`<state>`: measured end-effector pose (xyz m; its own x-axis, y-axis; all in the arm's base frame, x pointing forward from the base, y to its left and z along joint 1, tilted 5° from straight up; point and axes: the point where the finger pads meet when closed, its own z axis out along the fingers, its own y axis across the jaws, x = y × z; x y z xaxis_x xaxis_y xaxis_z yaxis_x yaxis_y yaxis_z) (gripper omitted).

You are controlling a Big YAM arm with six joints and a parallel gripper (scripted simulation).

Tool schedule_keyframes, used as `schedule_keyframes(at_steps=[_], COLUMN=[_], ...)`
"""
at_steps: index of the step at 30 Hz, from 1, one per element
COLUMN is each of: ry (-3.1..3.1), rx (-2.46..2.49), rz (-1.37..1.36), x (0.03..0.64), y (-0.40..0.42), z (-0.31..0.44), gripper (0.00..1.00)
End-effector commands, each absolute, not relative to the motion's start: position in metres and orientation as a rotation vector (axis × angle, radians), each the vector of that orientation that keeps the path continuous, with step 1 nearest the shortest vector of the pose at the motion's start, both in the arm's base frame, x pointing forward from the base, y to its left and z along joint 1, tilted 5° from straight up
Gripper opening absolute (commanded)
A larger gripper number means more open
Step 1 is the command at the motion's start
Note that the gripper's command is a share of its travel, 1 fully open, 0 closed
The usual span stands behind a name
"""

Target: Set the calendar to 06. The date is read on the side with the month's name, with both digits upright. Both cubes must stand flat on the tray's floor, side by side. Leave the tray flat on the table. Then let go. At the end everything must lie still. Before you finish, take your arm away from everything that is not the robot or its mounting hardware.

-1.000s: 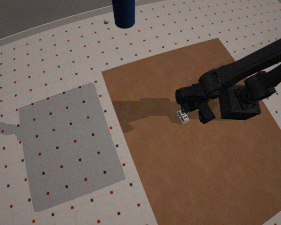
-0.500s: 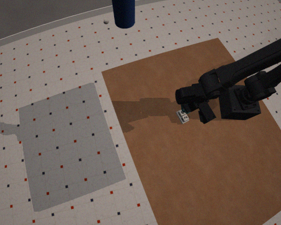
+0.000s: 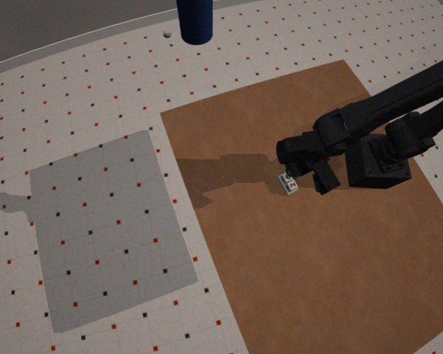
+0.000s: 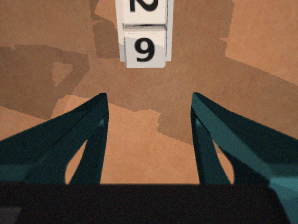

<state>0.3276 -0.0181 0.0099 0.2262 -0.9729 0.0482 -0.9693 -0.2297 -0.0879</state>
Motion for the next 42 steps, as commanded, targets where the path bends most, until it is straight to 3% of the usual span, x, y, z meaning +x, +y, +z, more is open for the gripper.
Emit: schedule_keyframes(at_steps=[1, 42], ry=[1.894, 1.917], rx=[-2.452, -2.435], rz=[-0.136, -0.134], x=[0.328, 0.330], y=[-0.014, -0.022], z=[0.004, -0.033], gripper=[0.45, 0.45])
